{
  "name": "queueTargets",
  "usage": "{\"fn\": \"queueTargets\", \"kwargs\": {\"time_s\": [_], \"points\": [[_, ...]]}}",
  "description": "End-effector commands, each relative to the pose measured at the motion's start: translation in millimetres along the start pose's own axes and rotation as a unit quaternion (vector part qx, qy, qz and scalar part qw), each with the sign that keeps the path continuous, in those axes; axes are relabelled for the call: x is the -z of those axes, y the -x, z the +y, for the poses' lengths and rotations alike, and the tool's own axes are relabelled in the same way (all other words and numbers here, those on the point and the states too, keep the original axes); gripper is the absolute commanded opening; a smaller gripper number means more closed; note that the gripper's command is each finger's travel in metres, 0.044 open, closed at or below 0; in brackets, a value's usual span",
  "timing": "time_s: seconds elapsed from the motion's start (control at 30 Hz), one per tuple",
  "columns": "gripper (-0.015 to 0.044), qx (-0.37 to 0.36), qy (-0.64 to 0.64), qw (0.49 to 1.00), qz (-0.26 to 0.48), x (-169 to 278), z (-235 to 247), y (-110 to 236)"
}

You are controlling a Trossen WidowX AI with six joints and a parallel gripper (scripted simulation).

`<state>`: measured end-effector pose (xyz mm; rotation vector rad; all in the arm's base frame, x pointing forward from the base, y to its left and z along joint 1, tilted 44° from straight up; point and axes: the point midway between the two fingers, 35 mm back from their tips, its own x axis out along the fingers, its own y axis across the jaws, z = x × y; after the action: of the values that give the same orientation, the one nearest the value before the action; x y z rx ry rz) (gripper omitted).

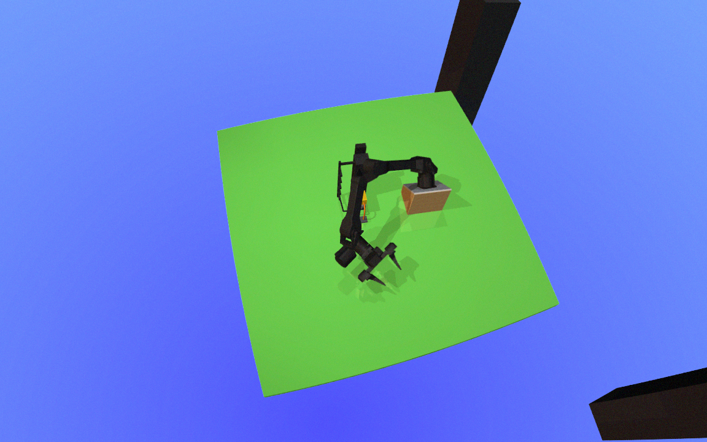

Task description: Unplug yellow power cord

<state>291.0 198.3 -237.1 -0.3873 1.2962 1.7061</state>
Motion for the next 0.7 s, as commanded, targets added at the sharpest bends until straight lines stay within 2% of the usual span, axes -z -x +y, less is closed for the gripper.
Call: {"fn": "queueTargets", "kwargs": {"time_s": [0.0, 0.07, 0.27, 0.53, 0.67], "points": [[0.0374, 0.002, -0.001, 1.000, 0.005, 0, 1, 2], [0.0321, 0.017, -0.011, 0.999, 0.048, 5, 6, 15], [0.0164, 0.100, -0.057, 0.964, 0.239, 29, 41, 85], [0.0160, 0.239, -0.103, 0.850, 0.458, 62, 106, 195], [0.0160, 0.301, -0.115, 0.783, 0.533, 72, 138, 241]]}}
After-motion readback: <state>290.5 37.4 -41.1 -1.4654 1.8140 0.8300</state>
